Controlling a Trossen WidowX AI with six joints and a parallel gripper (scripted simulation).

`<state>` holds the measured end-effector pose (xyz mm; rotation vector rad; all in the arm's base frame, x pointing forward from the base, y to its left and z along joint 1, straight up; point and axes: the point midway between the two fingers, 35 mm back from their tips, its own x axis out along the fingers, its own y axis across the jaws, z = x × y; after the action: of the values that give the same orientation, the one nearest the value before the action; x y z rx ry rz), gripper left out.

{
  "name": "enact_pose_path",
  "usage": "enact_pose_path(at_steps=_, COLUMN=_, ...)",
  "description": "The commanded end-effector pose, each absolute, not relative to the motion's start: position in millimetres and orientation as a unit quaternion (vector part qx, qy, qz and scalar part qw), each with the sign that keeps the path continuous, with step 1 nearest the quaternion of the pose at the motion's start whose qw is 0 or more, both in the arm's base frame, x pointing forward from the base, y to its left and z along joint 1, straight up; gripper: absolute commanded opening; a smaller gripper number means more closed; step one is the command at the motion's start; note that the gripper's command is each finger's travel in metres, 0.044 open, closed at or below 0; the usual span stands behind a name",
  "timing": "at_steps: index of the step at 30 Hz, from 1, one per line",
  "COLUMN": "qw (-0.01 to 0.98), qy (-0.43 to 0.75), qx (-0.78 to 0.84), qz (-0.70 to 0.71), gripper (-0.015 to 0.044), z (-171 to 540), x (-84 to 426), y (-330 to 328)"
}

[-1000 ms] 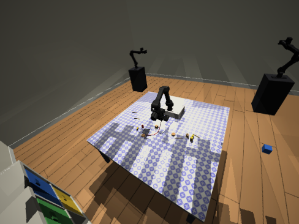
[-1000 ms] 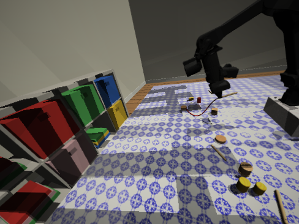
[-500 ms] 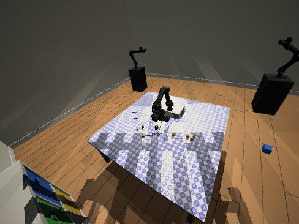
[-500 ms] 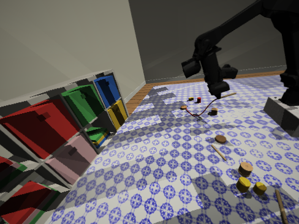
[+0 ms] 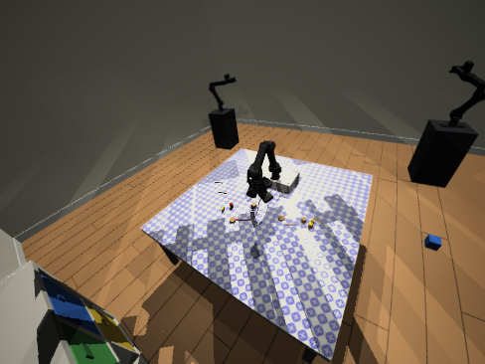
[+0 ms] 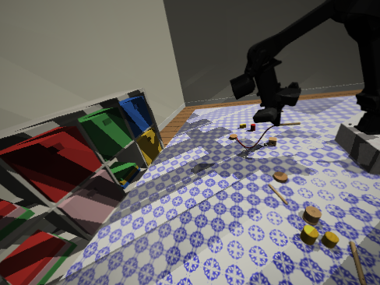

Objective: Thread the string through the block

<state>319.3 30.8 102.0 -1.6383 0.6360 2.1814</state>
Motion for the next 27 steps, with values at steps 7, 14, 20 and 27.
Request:
enact_pose_path(at_steps=7, qw=0.260, qy=0.354, qx=-0.543, qz=0.716, gripper=0.0000, z=102.8, x=320.5, y=31.2)
enact_pose_path(at_steps=14, qw=0.321, qy=0.438, qx=-0.510, qz=0.667, gripper=0.0000, z=102.8, x=321.1, y=31.8)
enact_pose_path(at_steps=20, qw=0.371, qy=0.506, qx=-0.476, qz=0.617, gripper=0.0000, z=102.8, x=321.6, y=32.4)
enact_pose_path(at_steps=27, qw=0.424, qy=0.577, qx=-0.430, qz=0.550, gripper=0.0000, z=102.8, x=322.2, y=33.0)
